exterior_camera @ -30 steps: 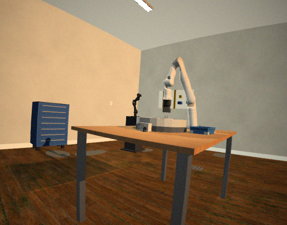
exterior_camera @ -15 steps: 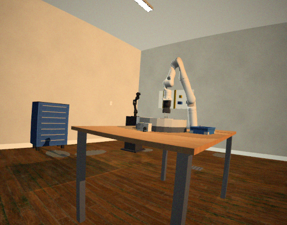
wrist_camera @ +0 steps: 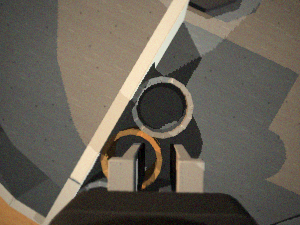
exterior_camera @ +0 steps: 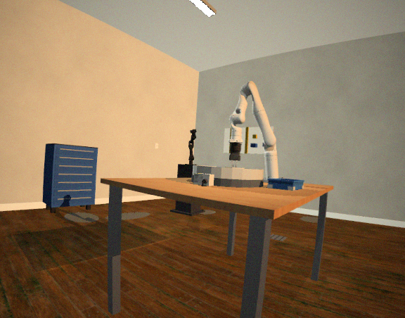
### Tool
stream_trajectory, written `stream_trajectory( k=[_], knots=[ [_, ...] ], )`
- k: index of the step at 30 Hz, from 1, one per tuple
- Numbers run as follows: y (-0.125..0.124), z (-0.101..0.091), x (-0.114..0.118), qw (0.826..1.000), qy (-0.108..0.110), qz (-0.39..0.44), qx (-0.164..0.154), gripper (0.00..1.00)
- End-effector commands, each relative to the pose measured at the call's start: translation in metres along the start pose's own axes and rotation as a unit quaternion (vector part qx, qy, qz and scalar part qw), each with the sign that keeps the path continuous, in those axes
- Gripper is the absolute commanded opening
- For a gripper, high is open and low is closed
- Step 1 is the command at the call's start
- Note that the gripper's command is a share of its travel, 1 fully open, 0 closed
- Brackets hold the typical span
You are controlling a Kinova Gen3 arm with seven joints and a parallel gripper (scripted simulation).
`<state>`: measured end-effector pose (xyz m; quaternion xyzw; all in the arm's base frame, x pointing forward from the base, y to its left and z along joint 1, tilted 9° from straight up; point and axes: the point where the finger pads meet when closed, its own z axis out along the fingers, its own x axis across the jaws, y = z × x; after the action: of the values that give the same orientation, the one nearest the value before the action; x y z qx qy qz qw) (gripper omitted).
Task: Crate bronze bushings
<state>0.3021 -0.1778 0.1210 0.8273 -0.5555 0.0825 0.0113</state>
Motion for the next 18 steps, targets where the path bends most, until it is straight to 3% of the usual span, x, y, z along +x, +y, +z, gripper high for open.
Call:
stream_trajectory(
  k=[1, 18],
  knots=[
    [-0.0014, 0.0029, -0.0031, 1.0, -0.004, -0.003, 0.0, 0.45],
    [-0.0014, 0.0097, -0.0032, 1.0, -0.004, -0.003, 0.0, 0.45]
  ],
)
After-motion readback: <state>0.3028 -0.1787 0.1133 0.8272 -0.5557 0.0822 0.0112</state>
